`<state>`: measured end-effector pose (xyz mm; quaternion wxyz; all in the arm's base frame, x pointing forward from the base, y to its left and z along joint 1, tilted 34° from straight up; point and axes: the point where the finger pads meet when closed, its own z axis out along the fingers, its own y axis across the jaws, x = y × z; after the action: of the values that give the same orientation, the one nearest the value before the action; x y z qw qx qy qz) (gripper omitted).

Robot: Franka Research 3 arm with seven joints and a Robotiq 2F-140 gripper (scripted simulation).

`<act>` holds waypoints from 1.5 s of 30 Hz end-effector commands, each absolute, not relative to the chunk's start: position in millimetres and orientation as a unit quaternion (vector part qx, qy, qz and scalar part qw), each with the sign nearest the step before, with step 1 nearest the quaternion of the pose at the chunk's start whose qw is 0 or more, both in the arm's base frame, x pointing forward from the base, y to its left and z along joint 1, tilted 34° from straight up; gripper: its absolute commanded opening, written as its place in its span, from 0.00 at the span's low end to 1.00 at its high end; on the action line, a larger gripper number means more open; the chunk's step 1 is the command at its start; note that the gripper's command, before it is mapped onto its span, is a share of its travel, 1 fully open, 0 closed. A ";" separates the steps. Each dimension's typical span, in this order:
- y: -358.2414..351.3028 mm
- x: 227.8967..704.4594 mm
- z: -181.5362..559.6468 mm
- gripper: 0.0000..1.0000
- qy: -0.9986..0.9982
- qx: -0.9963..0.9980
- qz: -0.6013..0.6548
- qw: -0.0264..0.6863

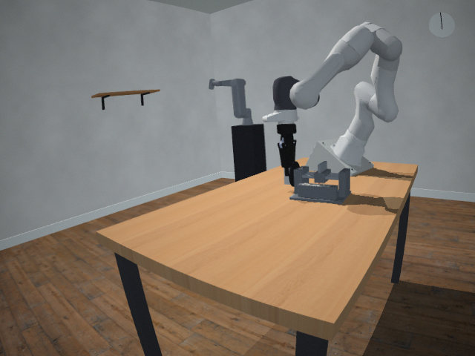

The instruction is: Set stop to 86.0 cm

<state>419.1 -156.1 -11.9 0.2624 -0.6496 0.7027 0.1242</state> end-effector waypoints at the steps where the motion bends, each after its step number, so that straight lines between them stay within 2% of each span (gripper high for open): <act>1: -156.0 415.8 -11.5 0.04 0.701 -0.651 0.126 0.263; 45: -159.8 407.0 -5.3 0.04 0.701 -0.651 0.126 0.263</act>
<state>410.3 -158.9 -7.3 0.2620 -0.6498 0.7025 0.1249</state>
